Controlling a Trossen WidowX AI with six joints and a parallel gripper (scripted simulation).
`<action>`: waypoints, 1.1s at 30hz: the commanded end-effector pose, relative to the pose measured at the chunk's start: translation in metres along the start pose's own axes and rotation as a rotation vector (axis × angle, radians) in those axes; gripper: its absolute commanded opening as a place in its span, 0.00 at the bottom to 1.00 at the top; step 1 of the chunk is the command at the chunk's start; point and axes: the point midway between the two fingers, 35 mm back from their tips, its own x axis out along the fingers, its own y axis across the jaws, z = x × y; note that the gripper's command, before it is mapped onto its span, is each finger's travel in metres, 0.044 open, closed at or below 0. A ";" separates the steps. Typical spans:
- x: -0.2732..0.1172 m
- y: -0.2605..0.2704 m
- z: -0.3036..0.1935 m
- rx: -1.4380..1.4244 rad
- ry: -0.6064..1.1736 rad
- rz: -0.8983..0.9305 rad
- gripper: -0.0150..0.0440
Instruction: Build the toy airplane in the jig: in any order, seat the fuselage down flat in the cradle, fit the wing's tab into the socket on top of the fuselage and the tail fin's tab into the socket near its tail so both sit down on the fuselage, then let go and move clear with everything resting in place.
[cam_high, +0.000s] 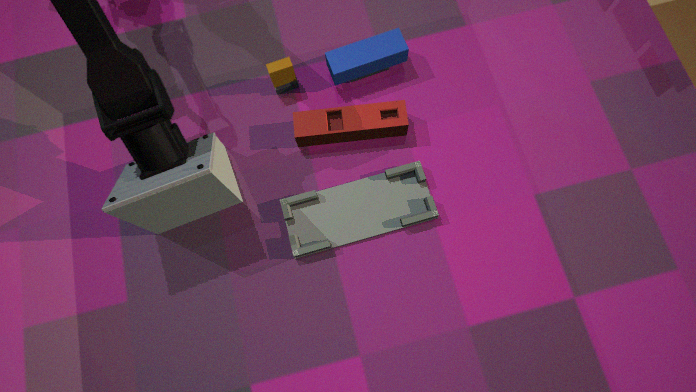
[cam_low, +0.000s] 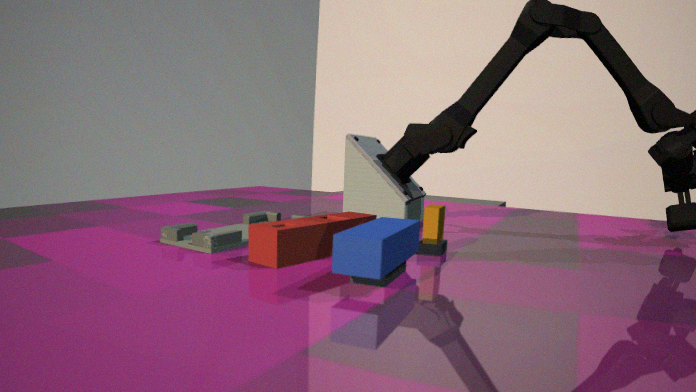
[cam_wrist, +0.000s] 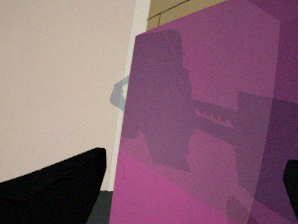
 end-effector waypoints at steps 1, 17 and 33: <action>0.000 0.000 0.000 0.000 0.000 0.000 0.98; -0.140 -0.131 0.060 -0.135 -0.241 -0.496 1.00; -0.316 -0.245 0.014 0.148 -0.327 -0.950 1.00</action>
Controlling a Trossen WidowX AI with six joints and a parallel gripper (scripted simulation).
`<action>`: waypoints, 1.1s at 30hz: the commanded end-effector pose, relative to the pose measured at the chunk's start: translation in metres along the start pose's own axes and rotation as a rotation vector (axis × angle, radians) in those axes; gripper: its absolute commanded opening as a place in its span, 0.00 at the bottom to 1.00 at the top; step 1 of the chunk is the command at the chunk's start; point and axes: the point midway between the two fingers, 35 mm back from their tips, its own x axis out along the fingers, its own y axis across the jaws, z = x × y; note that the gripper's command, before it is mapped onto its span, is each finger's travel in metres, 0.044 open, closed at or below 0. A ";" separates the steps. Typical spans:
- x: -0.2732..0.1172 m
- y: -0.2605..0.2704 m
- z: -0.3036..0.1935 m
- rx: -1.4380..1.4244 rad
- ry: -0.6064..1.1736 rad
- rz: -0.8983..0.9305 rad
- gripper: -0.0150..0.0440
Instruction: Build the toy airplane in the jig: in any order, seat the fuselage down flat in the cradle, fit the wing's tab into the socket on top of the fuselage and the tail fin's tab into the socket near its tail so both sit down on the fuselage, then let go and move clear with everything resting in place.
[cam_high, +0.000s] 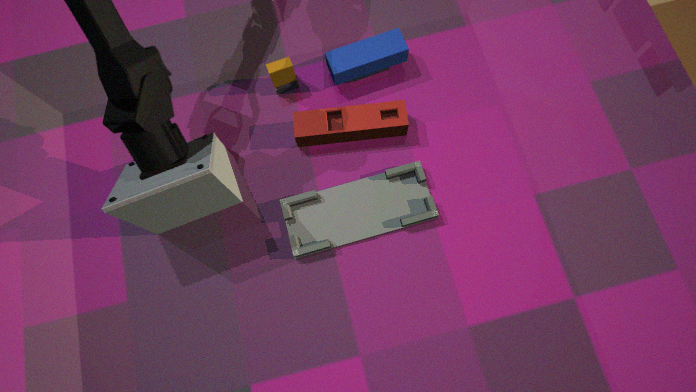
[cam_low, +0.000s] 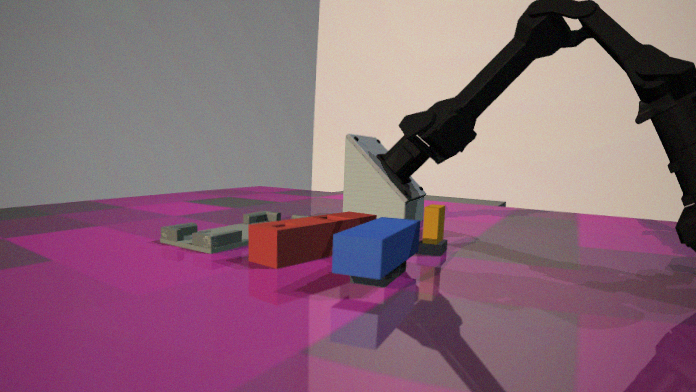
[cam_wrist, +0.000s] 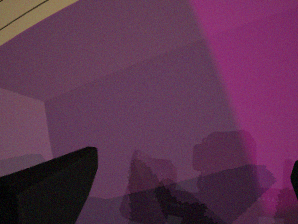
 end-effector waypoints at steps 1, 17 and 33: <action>-0.014 -0.057 -0.018 0.076 0.042 -0.123 1.00; -0.164 -0.244 -0.154 0.598 0.227 -0.548 1.00; -0.305 -0.237 -0.320 1.290 0.245 -0.516 1.00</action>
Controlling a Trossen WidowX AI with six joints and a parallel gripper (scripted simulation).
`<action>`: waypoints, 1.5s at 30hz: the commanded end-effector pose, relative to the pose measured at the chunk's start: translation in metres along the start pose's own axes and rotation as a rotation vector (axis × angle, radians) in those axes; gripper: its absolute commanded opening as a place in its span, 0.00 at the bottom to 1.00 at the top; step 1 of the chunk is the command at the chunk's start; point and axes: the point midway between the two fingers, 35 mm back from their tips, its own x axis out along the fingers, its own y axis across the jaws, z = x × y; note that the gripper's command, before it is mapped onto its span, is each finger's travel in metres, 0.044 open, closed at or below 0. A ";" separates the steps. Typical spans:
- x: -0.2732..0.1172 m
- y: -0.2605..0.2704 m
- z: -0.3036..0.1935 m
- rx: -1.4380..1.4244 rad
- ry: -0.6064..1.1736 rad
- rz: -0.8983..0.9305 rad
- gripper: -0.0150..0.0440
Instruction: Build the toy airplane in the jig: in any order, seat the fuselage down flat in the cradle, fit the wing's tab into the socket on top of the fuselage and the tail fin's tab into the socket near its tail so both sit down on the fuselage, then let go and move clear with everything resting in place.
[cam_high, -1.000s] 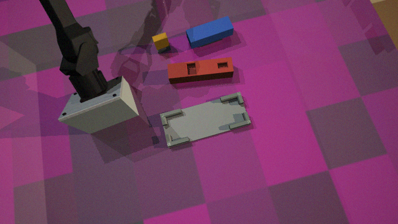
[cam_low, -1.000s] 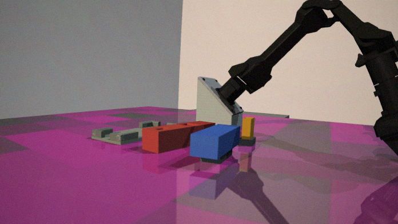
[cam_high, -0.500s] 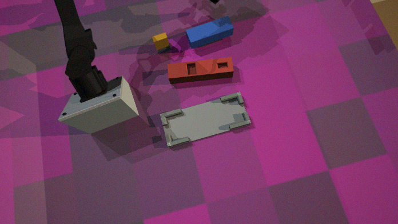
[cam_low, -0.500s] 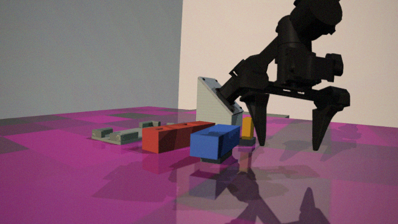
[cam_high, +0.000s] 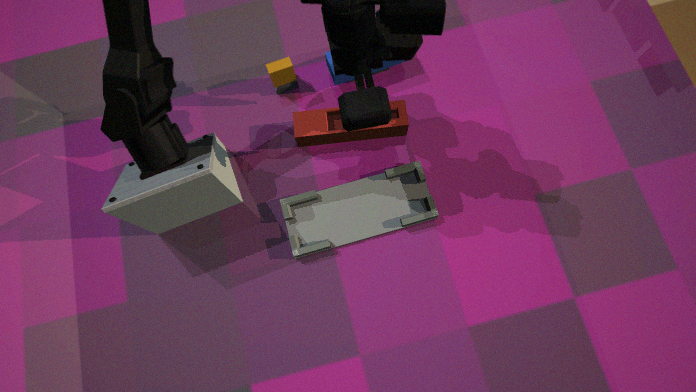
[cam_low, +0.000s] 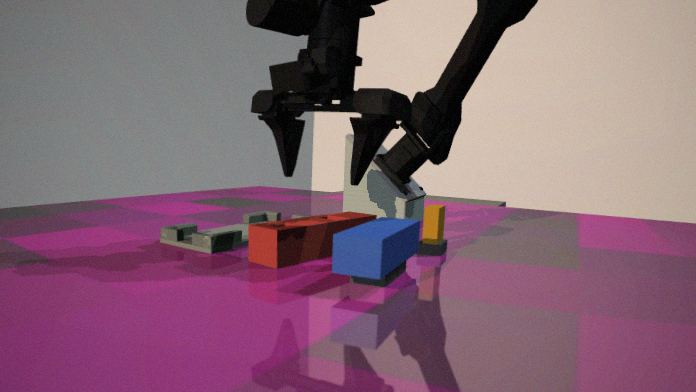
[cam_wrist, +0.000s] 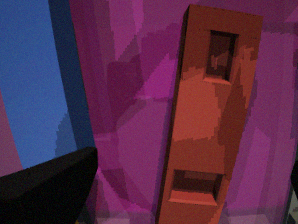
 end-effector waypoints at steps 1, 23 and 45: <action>-0.001 -0.014 -0.016 0.069 0.039 0.038 1.00; 0.036 -0.013 -0.017 0.069 0.039 0.039 1.00; 0.072 -0.011 -0.019 0.069 0.039 0.040 1.00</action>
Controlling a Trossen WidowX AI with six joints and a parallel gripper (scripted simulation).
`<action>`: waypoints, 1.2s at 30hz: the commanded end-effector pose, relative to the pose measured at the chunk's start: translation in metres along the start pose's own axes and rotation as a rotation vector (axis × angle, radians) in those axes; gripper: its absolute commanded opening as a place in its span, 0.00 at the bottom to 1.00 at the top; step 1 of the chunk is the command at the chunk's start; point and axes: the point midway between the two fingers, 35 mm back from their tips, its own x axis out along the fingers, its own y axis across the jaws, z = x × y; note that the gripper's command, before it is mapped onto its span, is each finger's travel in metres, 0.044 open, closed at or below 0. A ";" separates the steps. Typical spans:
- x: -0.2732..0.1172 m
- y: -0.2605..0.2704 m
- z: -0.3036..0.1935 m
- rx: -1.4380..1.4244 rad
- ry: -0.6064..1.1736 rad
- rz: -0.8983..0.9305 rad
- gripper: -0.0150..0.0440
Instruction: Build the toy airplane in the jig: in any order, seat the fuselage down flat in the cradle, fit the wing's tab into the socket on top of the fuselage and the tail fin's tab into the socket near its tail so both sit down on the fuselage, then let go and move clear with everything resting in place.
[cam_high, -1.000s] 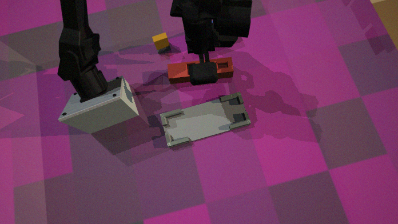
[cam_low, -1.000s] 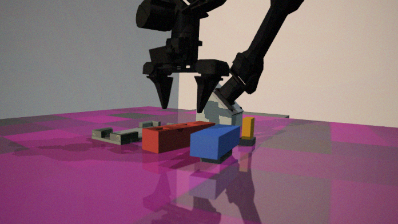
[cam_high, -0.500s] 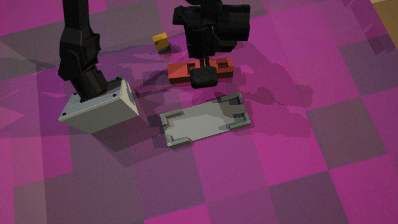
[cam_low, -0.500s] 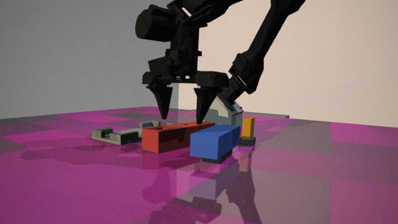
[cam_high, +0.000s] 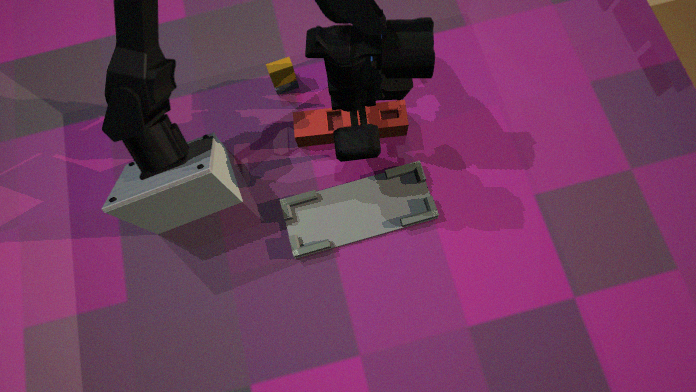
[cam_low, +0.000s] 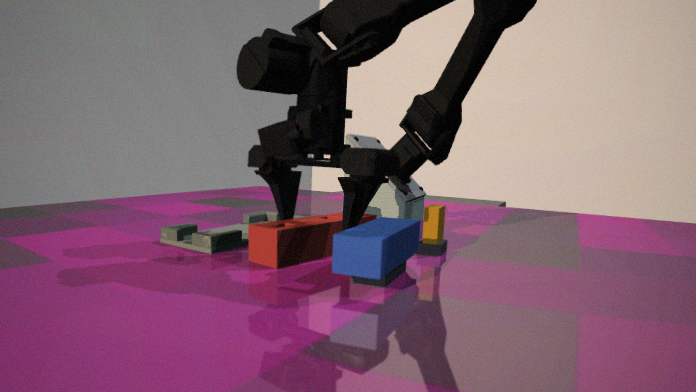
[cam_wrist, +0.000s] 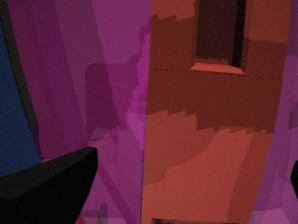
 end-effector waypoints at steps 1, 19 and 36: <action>0.010 0.000 -0.005 0.009 0.014 0.005 1.00; 0.017 0.000 -0.005 0.009 0.014 0.006 0.57; -0.013 -0.002 0.001 0.010 0.011 -0.001 0.25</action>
